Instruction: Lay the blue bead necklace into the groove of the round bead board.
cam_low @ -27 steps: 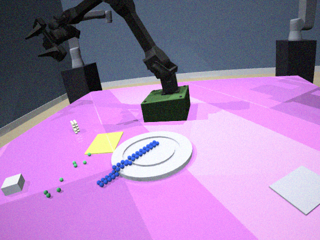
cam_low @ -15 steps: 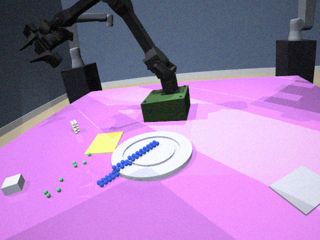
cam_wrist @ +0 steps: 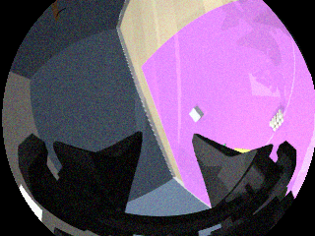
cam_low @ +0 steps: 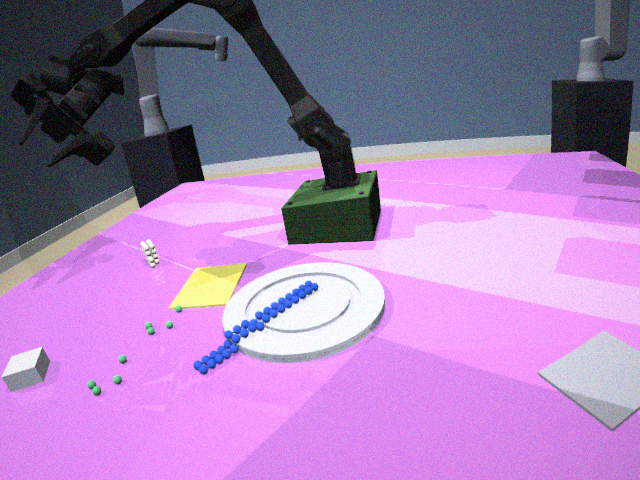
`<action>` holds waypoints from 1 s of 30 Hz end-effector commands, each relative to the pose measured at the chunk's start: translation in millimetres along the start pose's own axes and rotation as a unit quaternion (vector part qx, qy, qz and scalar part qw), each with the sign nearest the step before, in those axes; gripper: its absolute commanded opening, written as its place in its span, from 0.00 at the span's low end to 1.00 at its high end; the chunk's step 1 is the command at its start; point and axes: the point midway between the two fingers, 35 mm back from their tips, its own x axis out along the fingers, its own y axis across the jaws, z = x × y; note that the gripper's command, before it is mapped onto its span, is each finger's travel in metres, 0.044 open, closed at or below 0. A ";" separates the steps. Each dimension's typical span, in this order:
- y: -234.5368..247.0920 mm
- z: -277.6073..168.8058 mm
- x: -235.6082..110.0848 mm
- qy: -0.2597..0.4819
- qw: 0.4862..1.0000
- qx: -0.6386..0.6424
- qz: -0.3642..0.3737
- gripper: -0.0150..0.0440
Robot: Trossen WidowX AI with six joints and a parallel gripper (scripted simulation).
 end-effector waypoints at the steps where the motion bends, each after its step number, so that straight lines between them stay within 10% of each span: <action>1: -13.2 -16.3 30.0 0.013 0.999 -0.018 -0.042 0.68; 30: -110.5 -167.2 164.6 0.113 0.910 -0.256 -0.305 0.68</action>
